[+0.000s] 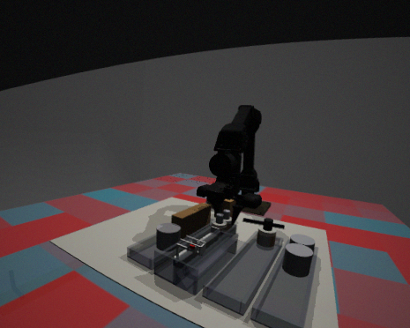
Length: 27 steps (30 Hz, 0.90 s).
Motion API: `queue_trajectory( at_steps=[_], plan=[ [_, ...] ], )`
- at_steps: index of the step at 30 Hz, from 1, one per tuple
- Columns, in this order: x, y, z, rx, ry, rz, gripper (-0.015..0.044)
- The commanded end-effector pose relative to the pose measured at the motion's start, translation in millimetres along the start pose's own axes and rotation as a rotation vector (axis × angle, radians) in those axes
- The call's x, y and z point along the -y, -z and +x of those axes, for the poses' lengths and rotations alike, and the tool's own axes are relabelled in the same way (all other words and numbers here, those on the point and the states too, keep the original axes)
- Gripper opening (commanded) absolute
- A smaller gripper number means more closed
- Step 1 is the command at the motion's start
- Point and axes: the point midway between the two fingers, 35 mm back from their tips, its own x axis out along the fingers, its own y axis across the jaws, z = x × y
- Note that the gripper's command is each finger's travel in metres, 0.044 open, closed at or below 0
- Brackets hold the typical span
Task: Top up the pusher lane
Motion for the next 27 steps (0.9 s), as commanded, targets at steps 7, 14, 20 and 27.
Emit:
queue_trajectory(
  at_steps=[7,14,20,27],
  plan=[
    [-0.1,-0.2,-4.5,-0.001,0.001,0.001,0.0299],
    [-0.2,-0.2,-20.1,-0.001,0.001,0.001,0.0299],
    [-0.4,3.3,-20.5,-0.001,0.001,0.001,0.0299],
    [-1.4,26.9,-22.5,-0.003,0.001,0.001,0.0299]
  ],
)
